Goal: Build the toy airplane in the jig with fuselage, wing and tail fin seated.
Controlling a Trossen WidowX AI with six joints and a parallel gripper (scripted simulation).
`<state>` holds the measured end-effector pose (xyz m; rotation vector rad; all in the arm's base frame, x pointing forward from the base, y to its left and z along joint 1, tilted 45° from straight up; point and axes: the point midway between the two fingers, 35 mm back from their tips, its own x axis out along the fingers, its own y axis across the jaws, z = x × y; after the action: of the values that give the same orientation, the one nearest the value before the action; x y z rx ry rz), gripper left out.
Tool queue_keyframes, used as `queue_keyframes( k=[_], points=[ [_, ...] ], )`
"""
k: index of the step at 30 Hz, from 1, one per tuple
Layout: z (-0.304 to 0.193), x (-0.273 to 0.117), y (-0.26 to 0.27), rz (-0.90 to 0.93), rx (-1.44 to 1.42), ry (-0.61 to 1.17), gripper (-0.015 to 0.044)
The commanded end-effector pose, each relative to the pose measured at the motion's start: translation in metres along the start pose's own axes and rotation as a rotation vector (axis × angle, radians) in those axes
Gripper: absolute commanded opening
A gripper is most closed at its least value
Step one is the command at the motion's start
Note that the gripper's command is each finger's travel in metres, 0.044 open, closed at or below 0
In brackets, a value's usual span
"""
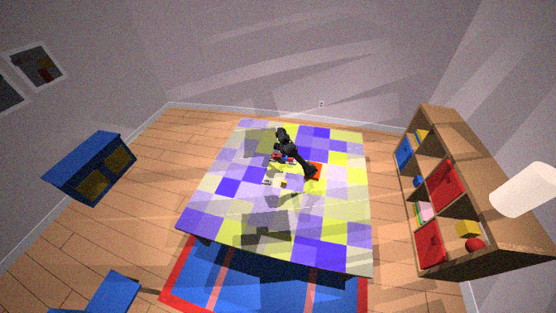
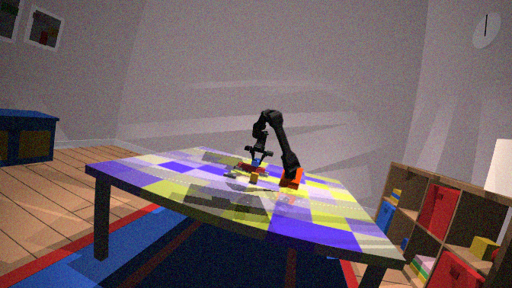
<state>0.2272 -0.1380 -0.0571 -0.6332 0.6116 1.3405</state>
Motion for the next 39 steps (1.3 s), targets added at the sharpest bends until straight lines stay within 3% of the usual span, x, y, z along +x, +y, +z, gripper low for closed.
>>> queue_keyframes(
  k=[1,8,16,23,30,39],
  points=[
    [0.0,0.0,0.0,0.0,0.0,0.0,0.0266],
    [0.0,0.0,0.0,0.0,0.0,0.0,0.044],
    [0.0,-0.002,0.0,0.0,0.0,0.0,0.044],
    [-0.001,-0.083,0.0,0.001,0.01,-0.001,0.044],
    [-0.003,-0.086,-0.001,0.001,0.027,-0.002,0.044],
    [-0.003,-0.083,-0.001,0.002,0.858,-0.001,0.044]
  ],
)
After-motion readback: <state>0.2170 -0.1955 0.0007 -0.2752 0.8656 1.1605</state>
